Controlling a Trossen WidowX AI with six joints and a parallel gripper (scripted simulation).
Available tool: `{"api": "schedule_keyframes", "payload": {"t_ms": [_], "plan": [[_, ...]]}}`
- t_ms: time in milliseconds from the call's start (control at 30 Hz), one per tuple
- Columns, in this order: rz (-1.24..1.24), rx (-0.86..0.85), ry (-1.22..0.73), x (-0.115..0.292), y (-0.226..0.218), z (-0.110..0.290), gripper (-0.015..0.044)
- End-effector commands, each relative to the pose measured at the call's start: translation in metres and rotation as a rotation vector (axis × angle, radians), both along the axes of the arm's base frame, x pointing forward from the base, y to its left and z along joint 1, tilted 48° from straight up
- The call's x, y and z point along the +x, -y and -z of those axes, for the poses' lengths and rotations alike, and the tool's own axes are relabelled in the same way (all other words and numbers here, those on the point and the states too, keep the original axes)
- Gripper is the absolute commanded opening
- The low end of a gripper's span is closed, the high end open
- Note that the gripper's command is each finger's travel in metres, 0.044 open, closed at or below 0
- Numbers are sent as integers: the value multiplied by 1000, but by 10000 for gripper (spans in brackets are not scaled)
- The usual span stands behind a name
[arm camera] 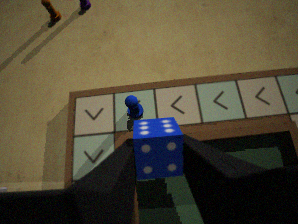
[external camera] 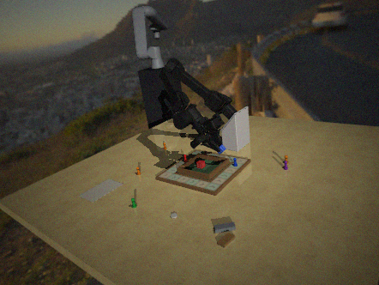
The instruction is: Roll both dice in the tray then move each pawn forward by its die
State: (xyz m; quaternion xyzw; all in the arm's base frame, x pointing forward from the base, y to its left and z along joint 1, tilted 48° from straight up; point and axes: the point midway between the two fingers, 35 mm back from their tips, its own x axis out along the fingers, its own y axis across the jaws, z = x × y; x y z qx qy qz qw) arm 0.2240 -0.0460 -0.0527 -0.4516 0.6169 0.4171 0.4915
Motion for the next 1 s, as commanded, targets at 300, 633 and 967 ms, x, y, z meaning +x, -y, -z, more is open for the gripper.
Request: {"api": "schedule_keyframes", "payload": {"t_ms": [300,633,967], "plan": [[-34,167,123,9,-5,-33,0],[-34,168,124,10,-8,-50,0],[-39,164,122,11,-7,-50,0]]}}
